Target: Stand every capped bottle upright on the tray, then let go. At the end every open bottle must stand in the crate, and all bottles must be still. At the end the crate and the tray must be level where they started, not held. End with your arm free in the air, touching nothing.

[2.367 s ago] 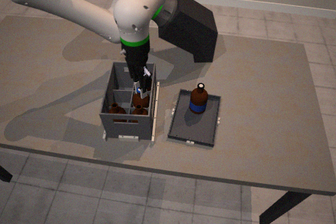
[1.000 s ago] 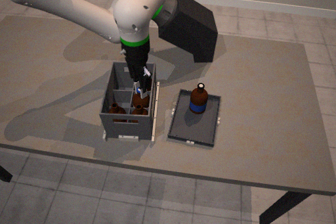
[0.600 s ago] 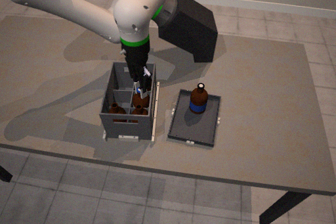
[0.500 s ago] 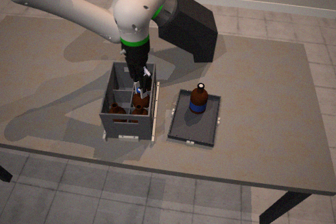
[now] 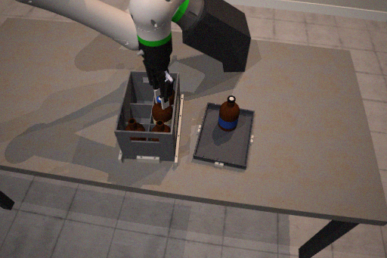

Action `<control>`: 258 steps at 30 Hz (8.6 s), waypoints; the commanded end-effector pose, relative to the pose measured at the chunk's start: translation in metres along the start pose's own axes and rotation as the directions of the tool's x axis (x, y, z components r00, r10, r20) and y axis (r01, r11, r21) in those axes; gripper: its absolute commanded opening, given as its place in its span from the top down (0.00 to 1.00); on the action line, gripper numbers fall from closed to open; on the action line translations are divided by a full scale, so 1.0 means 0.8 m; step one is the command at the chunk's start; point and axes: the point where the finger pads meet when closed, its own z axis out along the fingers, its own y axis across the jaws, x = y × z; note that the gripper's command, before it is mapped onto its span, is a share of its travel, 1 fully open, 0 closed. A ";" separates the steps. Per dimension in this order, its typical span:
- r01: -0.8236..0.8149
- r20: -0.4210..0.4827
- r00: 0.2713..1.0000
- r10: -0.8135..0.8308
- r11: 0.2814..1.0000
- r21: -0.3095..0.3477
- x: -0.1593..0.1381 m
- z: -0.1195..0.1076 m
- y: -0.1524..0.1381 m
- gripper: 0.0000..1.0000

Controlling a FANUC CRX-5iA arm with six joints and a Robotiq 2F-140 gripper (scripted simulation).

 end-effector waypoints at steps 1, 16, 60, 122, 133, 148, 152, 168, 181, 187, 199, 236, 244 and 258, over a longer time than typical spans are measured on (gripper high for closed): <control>0.000 0.000 1.000 0.000 1.000 0.000 0.000 -0.011 0.000 1.00; 0.000 0.000 1.000 0.000 1.000 0.000 0.000 -0.064 0.000 1.00; 0.000 0.000 1.000 0.000 1.000 0.000 0.000 -0.190 0.004 1.00; 0.000 0.000 1.000 0.000 1.000 0.000 0.046 -0.191 0.145 1.00; 0.000 0.000 1.000 0.000 1.000 0.000 0.060 -0.191 0.163 1.00; 0.000 0.000 1.000 0.000 1.000 0.000 0.080 -0.191 0.188 1.00; 0.000 0.000 1.000 0.000 1.000 0.000 0.086 -0.191 0.195 1.00; 0.000 0.000 1.000 0.000 1.000 0.000 0.109 -0.191 0.222 1.00; 0.000 0.000 1.000 0.000 1.000 0.000 0.124 -0.191 0.241 1.00; 0.000 0.000 1.000 0.000 1.000 0.000 0.130 -0.191 0.248 1.00; 0.000 0.000 1.000 0.000 1.000 0.000 0.136 -0.181 0.256 1.00; 0.000 0.000 1.000 0.000 1.000 0.000 0.136 -0.099 0.256 1.00; 0.000 0.000 1.000 0.000 1.000 0.000 0.136 -0.079 0.256 1.00; 0.000 0.000 1.000 0.000 1.000 0.000 0.136 -0.049 0.256 1.00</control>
